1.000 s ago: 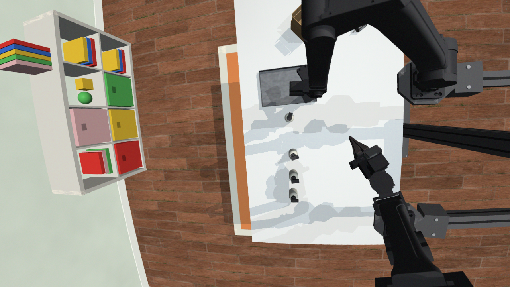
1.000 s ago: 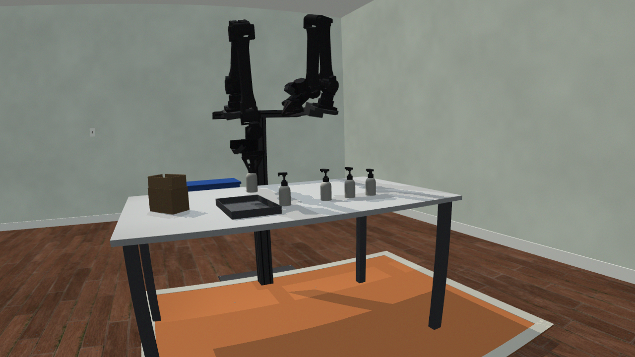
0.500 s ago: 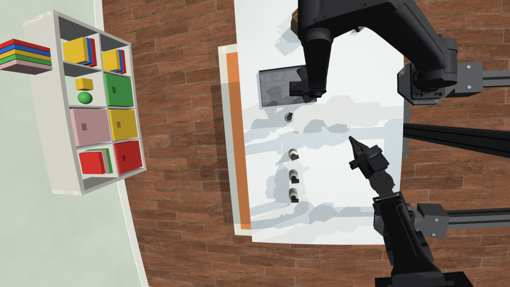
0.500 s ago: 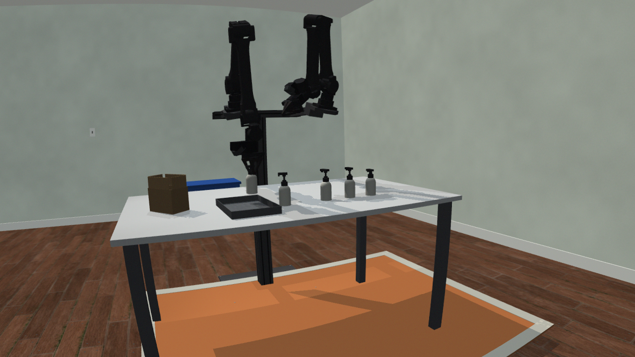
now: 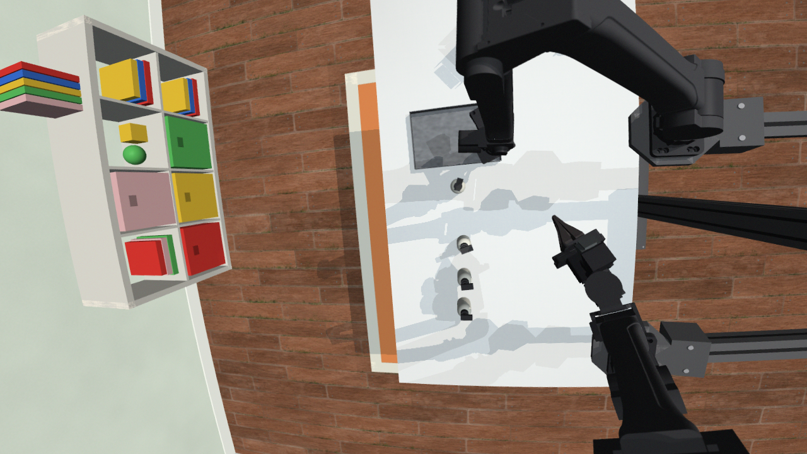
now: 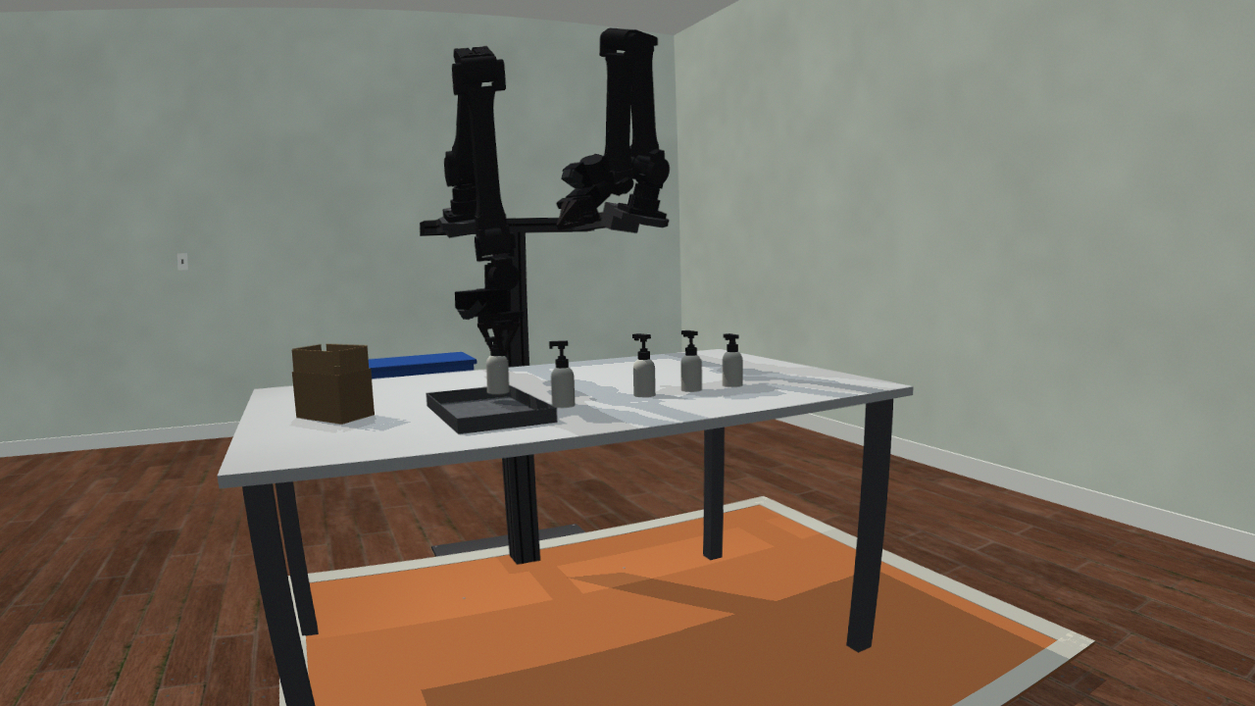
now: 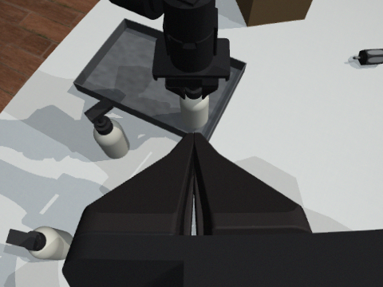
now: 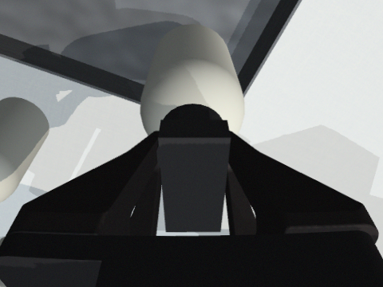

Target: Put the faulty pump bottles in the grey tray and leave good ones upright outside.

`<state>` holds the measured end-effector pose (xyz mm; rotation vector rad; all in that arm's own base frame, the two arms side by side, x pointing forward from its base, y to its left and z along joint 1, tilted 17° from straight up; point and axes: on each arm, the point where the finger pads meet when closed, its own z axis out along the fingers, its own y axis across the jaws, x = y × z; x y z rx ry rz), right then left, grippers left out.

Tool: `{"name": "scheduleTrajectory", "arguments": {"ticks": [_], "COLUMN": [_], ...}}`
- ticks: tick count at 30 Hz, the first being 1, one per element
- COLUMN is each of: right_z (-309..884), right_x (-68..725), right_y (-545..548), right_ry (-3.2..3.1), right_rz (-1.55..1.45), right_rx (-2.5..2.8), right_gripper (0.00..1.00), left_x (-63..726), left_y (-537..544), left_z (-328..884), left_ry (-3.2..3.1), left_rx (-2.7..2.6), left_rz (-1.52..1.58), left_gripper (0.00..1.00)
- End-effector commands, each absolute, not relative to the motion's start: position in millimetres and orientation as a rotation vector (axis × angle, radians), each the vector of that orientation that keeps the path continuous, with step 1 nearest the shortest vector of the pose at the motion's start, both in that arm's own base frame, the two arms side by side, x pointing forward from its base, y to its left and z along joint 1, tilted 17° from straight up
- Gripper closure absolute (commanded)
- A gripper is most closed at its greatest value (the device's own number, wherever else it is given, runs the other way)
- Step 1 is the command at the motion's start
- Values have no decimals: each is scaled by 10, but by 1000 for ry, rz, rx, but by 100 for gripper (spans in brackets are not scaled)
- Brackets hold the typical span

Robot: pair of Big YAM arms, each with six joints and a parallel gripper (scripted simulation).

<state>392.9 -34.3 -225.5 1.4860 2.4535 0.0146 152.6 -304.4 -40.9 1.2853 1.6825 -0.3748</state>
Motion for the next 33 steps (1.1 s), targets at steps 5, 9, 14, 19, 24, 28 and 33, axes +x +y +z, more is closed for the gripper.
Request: {"name": "scheduleTrajectory", "arguments": {"ticks": [5,9,14,19,24,28,33], "right_z": [-2389,-2430,-2376,-2431,-2430,-2418,-2419], "right_x": [3985,4009,4104,4043,4076,4079,4074], "right_y": [-384,-389,-389,-392,-387,-388,-388], "right_ry": [2448,2446,2427,2438,2435,2433,2434], "right_rz": [22,24,40,30,34,36,35], "right_rx": [1479,1477,1467,1475,1469,1469,1469], "right_gripper": [78,78,78,78,78,78,78], "left_x": [1552,1552,1552,1552,1552,1552,1545], "left_y": [-3073,-3073,-3073,-3073,-3073,-3073,-3058], "left_z": [-349,-349,-349,-349,-349,-349,-379], "left_ry": [1661,1661,1661,1661,1661,1661,1670], "left_rx": [1271,1271,1271,1271,1271,1271,1281], "left_rz": [-378,-378,-378,-378,-378,-378,-372], "left_gripper": [100,100,100,100,100,100,100]}}
